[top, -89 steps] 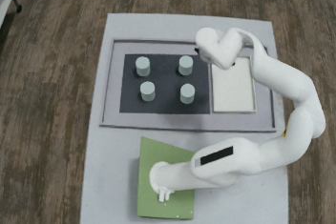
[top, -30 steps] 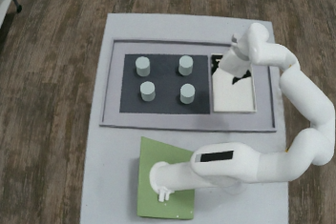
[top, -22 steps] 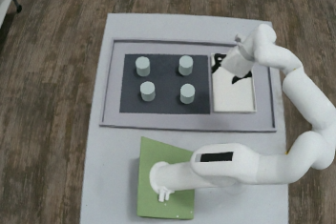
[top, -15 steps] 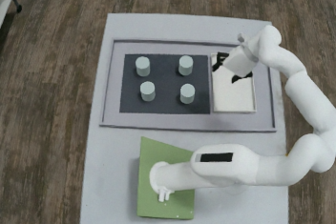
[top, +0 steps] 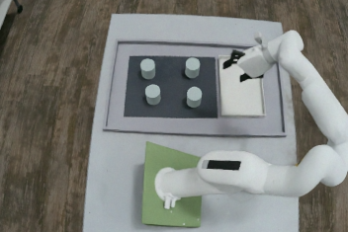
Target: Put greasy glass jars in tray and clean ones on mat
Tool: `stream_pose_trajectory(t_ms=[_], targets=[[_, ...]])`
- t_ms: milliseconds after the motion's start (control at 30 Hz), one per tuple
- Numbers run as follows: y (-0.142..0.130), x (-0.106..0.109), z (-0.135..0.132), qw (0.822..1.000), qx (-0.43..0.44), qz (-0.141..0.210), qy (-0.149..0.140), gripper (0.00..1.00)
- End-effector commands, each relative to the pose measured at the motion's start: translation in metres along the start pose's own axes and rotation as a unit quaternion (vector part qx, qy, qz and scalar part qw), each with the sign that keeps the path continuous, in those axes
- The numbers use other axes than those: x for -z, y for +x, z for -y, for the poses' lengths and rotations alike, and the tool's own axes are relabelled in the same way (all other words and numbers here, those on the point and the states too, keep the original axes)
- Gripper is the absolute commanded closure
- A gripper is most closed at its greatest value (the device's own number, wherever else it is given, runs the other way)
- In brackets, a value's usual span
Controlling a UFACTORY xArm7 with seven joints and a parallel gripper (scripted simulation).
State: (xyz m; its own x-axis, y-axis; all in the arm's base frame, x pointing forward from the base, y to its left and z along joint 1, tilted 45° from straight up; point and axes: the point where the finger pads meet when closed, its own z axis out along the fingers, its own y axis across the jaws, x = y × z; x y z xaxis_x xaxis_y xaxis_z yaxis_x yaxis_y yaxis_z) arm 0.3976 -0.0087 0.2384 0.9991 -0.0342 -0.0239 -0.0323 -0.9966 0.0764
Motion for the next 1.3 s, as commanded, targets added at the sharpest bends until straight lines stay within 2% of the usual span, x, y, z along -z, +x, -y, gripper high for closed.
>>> stream_pose_trajectory(t_ms=[0,33,67,233,300,800,867,1267], targets=[[0.001,0.01,0.007,0.999,0.014,-0.01,0.03,0.0],[0.002,0.012,0.008,0.999,0.017,-0.013,0.038,0.0],[0.001,0.0,0.007,1.0,0.012,-0.002,0.014,0.0],[-0.003,-0.029,0.021,0.999,0.039,0.021,0.009,0.0],[-0.003,-0.029,0.021,0.999,0.039,0.021,0.009,0.0],[-0.014,-0.116,0.065,0.989,0.117,0.088,-0.006,0.0],[-0.014,-0.116,0.065,0.989,0.117,0.088,-0.006,0.0],[-0.022,-0.186,0.1,0.973,0.179,0.142,-0.018,0.0]])
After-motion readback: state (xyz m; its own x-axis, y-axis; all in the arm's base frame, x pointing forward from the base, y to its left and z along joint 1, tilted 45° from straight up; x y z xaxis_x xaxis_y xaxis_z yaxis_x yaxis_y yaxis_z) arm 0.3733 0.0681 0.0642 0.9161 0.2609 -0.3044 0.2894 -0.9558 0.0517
